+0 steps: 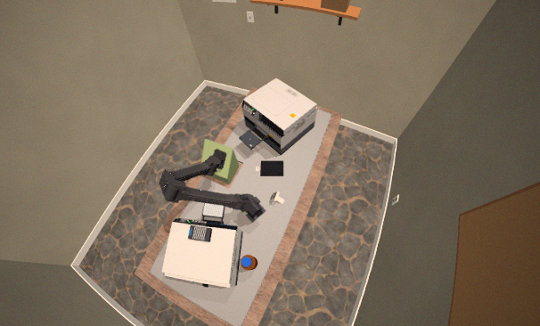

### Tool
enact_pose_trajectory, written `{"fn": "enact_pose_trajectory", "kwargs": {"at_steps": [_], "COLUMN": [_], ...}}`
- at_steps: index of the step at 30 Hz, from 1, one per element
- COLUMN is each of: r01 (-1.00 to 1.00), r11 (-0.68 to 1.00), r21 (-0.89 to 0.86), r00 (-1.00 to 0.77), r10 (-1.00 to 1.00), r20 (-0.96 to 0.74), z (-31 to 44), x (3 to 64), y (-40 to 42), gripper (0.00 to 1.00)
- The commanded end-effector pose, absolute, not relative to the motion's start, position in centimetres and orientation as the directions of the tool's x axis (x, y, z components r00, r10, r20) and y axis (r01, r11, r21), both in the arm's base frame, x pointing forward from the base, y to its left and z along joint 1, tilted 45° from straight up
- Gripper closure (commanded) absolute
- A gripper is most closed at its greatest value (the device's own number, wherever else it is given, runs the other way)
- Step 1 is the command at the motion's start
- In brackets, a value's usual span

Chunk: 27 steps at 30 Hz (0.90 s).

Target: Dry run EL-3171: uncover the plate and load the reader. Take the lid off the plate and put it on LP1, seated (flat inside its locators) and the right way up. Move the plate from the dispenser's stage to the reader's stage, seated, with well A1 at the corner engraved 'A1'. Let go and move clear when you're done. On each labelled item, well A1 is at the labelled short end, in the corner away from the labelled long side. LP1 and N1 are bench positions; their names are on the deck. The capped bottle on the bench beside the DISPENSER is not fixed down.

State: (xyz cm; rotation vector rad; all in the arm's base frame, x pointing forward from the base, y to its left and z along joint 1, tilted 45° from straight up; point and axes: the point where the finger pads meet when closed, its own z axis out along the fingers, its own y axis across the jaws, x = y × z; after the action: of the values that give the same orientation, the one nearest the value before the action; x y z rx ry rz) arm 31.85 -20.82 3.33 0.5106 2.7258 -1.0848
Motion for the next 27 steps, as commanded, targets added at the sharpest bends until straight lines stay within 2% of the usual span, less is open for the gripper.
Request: {"fn": "enact_pose_trajectory", "kwargs": {"at_steps": [1, 27], "r01": [0.383, 0.378], "r11": [0.679, 0.676], "r21": [-0.626, -0.633], "r00": [-0.922, -0.925], "r10": [0.244, 0.24], "r20": [-0.3, -0.295], "z": [4.5, 4.6], "x": [32.9, 32.3], "y": [-20.3, -20.5], "gripper": [0.15, 0.15]}}
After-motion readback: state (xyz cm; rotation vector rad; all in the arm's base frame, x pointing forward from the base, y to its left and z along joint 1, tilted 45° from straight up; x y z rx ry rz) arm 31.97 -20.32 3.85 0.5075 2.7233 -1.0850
